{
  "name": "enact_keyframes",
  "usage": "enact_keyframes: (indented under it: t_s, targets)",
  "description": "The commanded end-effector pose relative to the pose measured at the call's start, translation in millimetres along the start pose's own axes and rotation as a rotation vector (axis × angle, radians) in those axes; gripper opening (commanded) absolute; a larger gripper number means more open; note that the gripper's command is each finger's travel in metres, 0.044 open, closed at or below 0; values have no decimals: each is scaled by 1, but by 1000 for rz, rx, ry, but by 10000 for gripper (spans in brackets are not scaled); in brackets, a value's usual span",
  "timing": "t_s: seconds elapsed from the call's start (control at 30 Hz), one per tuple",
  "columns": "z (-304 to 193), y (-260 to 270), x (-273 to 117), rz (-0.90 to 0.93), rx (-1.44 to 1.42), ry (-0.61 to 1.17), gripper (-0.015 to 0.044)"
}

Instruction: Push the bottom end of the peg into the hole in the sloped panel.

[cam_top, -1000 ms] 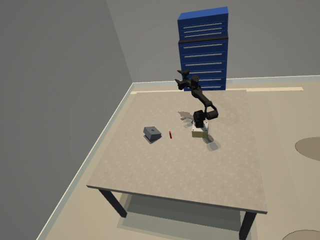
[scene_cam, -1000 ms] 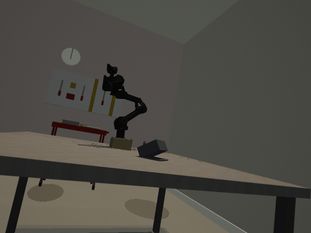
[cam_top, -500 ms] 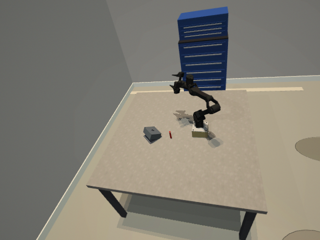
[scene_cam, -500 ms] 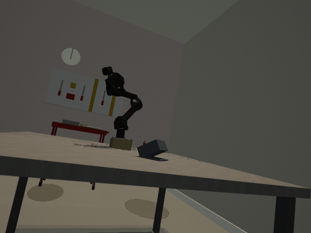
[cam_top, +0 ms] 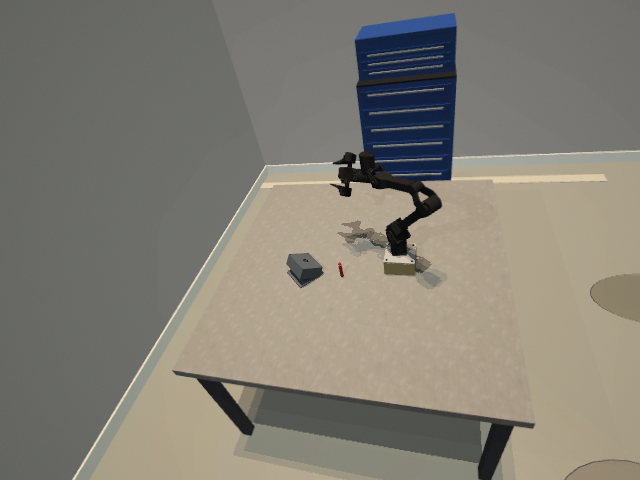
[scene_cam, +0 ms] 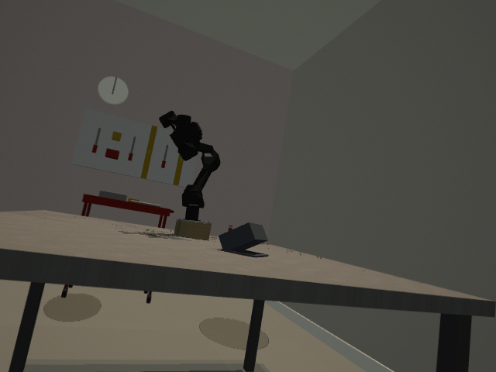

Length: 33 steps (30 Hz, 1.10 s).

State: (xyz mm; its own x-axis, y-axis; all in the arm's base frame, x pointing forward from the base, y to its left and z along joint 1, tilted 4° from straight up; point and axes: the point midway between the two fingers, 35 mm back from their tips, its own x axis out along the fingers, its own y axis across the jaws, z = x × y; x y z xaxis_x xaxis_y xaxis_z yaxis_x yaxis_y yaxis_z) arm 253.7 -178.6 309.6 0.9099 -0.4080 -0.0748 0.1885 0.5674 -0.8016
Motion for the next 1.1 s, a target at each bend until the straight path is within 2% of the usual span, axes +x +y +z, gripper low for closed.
enact_keyframes:
  t_s: [0.0, 0.5, 1.07]
  targets:
    - [1, 12, 9, 56, 60, 14, 440]
    - [10, 80, 34, 322, 276, 94, 440]
    - [25, 163, 38, 605, 435, 256, 440]
